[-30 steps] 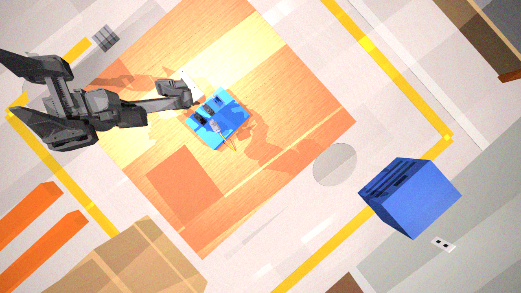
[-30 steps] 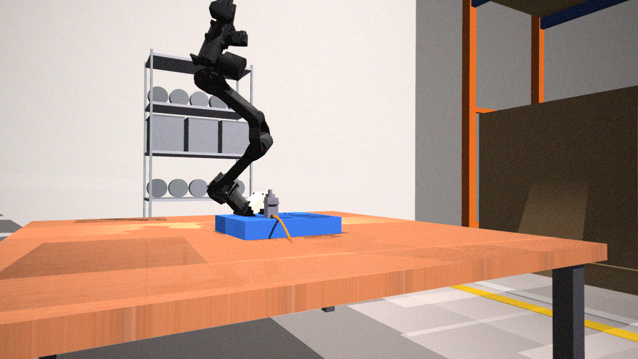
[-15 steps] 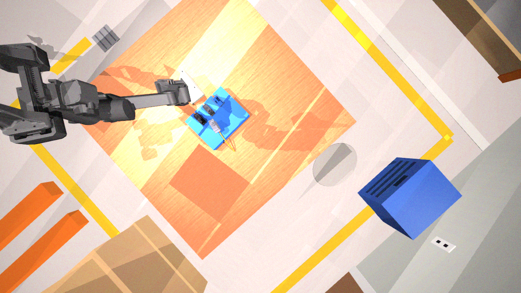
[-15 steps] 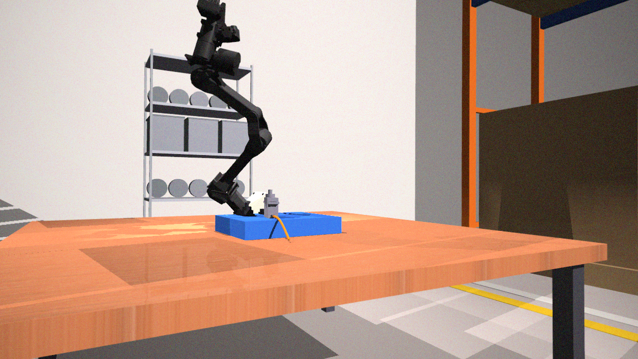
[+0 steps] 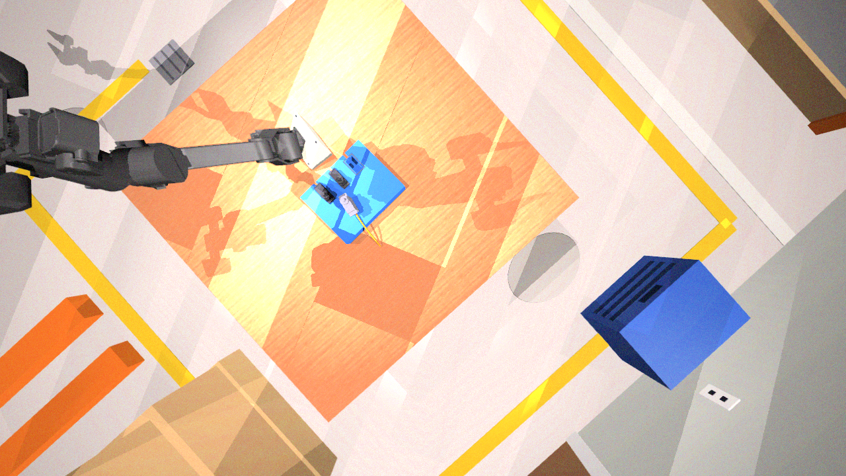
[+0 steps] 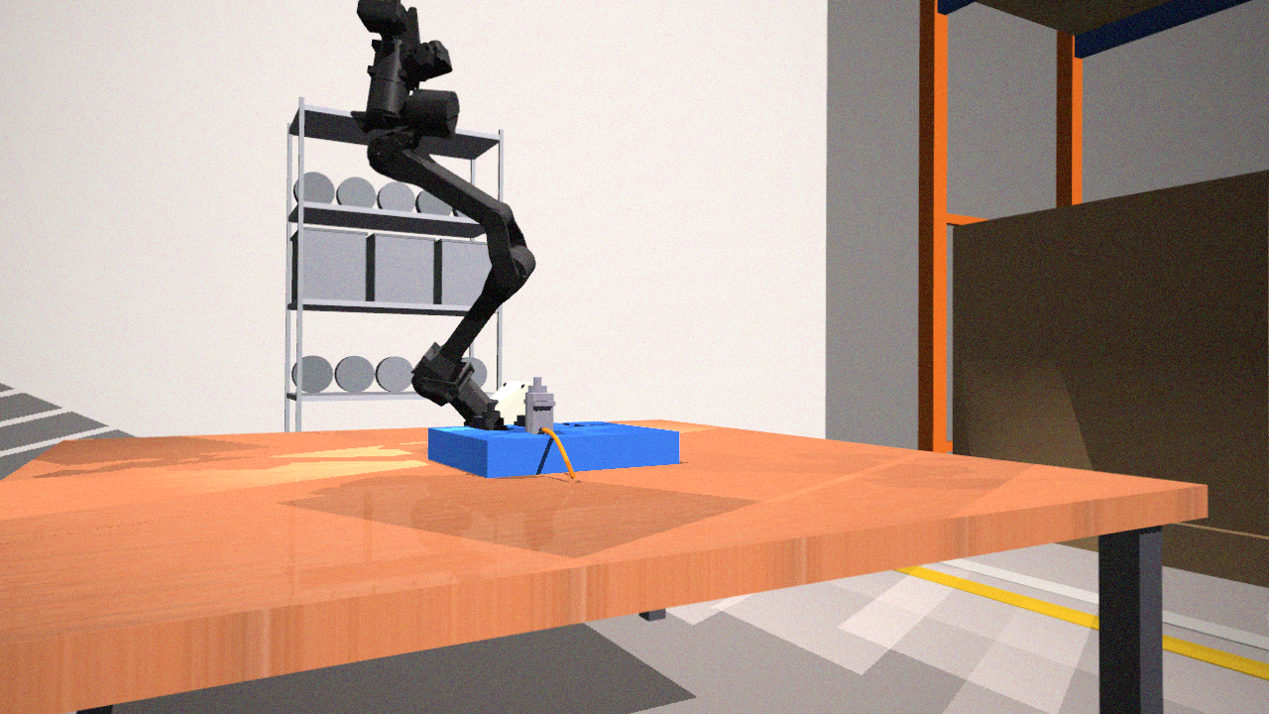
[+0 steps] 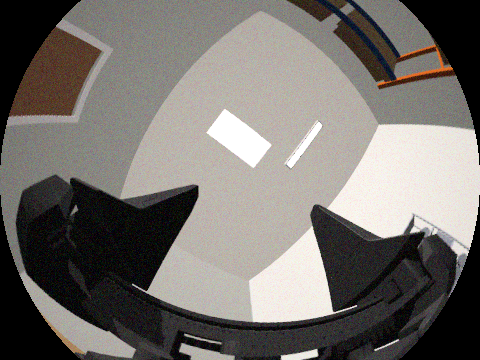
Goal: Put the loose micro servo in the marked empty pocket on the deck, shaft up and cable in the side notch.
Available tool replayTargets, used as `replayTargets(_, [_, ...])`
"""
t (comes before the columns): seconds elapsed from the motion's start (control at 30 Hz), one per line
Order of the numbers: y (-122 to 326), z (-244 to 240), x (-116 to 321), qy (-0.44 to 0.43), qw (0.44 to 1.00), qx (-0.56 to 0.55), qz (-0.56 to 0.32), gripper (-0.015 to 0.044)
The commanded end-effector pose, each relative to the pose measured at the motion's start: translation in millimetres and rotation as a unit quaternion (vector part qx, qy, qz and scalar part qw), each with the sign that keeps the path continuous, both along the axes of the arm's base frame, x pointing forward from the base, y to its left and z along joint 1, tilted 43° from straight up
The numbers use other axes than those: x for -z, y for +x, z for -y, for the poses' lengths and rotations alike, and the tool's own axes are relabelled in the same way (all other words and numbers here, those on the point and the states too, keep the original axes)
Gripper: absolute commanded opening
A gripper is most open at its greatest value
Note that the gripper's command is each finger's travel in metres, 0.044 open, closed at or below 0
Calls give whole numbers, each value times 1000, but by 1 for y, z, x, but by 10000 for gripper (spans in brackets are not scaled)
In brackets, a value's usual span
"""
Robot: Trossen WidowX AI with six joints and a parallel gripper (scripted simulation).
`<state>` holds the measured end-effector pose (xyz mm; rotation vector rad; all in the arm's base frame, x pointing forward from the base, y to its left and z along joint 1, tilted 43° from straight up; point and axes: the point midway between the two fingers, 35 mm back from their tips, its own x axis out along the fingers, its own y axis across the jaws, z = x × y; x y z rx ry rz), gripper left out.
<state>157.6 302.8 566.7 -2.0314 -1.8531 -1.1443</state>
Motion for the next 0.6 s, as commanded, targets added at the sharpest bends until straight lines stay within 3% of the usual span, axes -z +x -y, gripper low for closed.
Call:
replayTargets(0.0, [-15,7,-9,19,1000,-2,18,440])
replayTargets(0.57, [-57,27,-35,75,996,-24,50,440])
